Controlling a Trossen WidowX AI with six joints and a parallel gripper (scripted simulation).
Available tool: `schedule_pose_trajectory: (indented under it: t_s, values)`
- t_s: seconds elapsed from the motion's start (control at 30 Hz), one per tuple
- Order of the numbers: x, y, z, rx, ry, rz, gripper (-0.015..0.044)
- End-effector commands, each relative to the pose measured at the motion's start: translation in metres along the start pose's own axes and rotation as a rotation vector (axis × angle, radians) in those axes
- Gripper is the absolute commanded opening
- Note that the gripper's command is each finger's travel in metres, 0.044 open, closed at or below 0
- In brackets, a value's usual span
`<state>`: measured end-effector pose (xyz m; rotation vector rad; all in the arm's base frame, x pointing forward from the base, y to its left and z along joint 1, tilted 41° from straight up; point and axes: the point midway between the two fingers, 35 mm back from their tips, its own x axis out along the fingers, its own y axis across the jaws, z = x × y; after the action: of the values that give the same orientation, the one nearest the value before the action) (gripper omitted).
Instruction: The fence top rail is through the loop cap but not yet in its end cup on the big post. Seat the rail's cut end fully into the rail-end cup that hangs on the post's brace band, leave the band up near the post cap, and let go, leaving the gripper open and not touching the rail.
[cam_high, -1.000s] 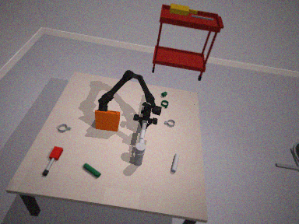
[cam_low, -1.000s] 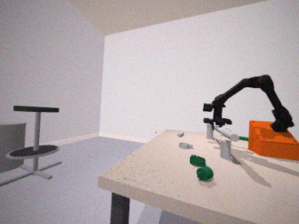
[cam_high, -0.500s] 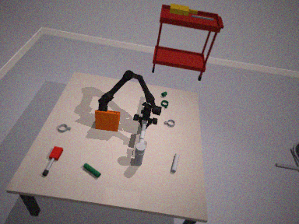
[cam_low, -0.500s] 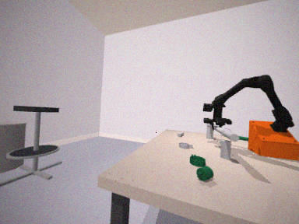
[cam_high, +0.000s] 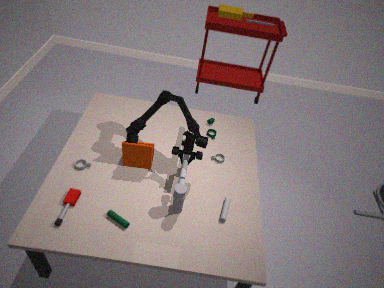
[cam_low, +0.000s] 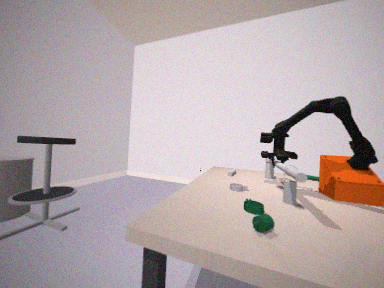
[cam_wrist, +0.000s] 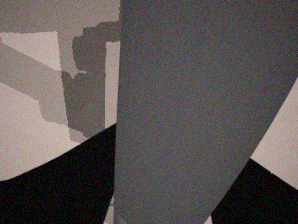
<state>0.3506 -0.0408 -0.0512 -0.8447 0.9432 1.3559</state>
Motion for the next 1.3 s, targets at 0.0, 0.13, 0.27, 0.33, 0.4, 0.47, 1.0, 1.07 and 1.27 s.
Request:
schedule_pose_trajectory:
  t_s: [0.0,0.13,0.27,0.33,0.4,0.47,1.0,1.07,1.27]
  values:
    - [-0.005,-0.003,-0.007,0.006,0.005,-0.012,0.0000]
    - [-0.006,-0.003,-0.010,0.006,0.005,-0.012,0.0000]
    - [-0.006,-0.003,-0.011,0.006,0.005,-0.012,0.0000]
    - [-0.005,-0.002,-0.012,0.006,0.005,-0.012,0.0000]
    - [-0.005,-0.002,-0.012,0.006,0.005,-0.012,0.0000]
    - [-0.004,-0.001,-0.011,0.006,0.005,-0.011,0.0000]
    - [0.002,0.000,-0.020,0.002,-0.002,-0.008,0.0000]
    - [0.004,0.000,-0.023,0.001,-0.003,-0.007,0.0000]
    - [0.005,0.000,-0.027,-0.001,-0.006,-0.007,0.0000]
